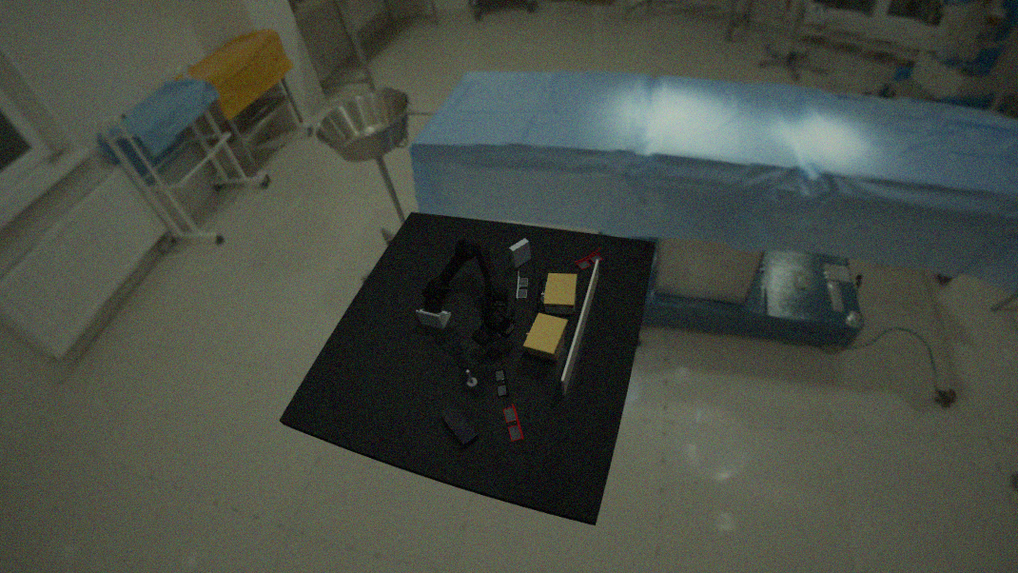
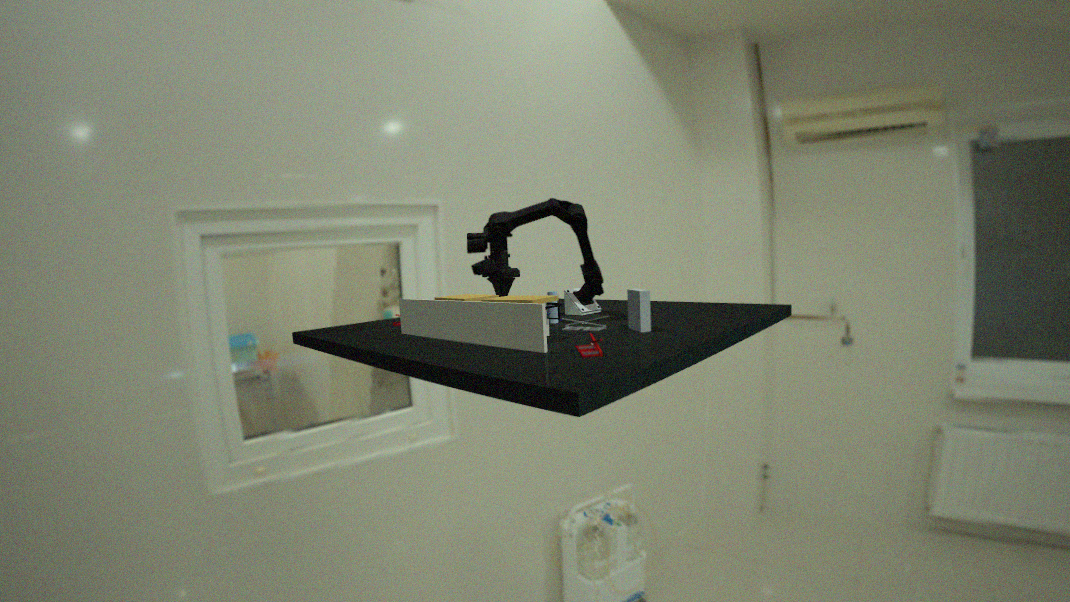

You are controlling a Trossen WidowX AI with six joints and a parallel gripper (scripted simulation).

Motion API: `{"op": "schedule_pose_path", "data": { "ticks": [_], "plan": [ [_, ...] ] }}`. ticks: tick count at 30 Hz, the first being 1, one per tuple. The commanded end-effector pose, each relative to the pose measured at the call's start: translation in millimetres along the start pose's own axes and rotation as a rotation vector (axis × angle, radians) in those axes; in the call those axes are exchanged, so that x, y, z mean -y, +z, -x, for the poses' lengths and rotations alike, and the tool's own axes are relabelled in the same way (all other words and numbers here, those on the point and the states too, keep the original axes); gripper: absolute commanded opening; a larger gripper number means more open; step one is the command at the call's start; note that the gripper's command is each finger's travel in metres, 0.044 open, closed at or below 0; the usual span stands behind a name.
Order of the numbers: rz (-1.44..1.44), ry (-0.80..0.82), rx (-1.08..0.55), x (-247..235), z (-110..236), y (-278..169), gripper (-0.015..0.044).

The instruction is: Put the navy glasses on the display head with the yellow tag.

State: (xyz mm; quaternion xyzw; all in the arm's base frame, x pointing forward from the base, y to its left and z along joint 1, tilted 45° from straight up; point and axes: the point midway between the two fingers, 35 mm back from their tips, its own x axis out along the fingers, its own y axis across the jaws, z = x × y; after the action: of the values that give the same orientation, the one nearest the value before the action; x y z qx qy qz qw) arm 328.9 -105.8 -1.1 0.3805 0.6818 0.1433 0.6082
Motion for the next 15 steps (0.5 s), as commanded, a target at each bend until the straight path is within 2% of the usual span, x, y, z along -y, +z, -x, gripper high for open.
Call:
{"op": "schedule_pose_path", "data": {
  "ticks": [1, 8, 15],
  "plan": [
    [-0.593, 0.009, 0.009, -32, 2, -26, 0.0200],
    [-1.211, 0.010, 0.000, -58, -3, -58, 0.0200],
    [-1.270, 0.010, -0.001, -62, -4, -61, 0.0200]
  ]
}}
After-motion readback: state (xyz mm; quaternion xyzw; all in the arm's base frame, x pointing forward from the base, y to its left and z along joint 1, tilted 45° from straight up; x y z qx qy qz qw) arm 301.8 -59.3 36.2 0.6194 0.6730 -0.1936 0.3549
